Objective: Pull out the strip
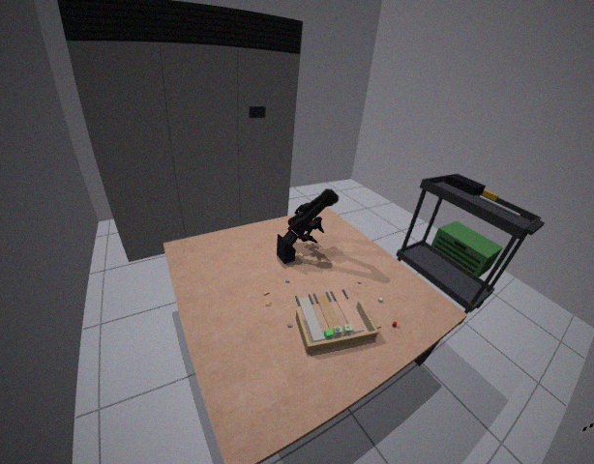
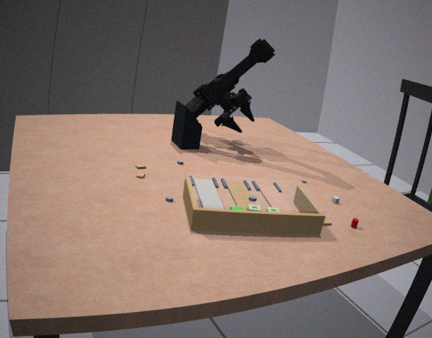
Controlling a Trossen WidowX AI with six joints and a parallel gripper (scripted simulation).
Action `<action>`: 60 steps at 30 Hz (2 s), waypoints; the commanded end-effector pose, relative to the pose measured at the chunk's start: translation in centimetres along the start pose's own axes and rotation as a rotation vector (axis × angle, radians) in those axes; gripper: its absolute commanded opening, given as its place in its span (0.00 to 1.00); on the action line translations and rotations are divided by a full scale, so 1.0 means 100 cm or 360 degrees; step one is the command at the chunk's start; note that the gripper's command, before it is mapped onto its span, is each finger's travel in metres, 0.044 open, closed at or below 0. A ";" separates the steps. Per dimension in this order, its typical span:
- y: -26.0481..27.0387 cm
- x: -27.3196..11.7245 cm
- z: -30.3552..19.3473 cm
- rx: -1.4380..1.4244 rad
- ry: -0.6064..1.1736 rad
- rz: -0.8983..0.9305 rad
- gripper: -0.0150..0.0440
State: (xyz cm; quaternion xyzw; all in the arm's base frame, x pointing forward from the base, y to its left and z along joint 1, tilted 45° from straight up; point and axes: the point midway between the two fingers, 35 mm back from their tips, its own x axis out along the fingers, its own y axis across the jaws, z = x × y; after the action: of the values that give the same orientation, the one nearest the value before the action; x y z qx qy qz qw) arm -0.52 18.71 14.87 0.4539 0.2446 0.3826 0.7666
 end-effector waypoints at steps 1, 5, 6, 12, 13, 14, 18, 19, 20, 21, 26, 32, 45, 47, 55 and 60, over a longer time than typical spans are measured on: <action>0.000 0.000 0.000 0.0006 -0.0004 -0.0005 0.93; -0.011 0.008 0.008 0.0148 -0.0110 -0.0123 0.93; -0.016 0.010 0.011 0.0214 -0.0161 -0.0174 0.93; -0.050 0.024 0.032 0.0669 -0.0526 -0.0464 0.93; -0.056 0.026 0.035 0.0750 -0.0593 -0.0505 0.93; -0.062 0.027 0.039 0.0830 -0.0662 -0.0544 0.93; -0.081 0.031 0.054 0.1123 -0.0955 -0.0660 0.93; -0.086 0.032 0.059 0.1195 -0.1038 -0.0682 0.93; -0.091 0.033 0.064 0.1267 -0.1123 -0.0701 0.93; -0.095 0.033 0.069 0.1343 -0.1212 -0.0717 0.93; -0.116 0.032 0.092 0.1704 -0.1624 -0.0727 0.93; -0.126 0.036 0.102 0.2257 -0.2009 -0.0598 0.93; -0.184 0.010 0.140 0.2937 -0.3100 -0.0201 0.93; -0.192 0.010 0.138 0.3097 -0.3242 -0.0091 0.93; -0.229 0.014 0.142 0.3841 -0.3964 0.0792 0.93; -0.252 0.019 0.157 0.4255 -0.4349 0.1825 0.93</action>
State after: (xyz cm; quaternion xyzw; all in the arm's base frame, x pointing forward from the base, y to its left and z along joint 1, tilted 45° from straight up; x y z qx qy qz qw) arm 19.92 5.67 0.90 -0.6879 0.4145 0.4268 0.4157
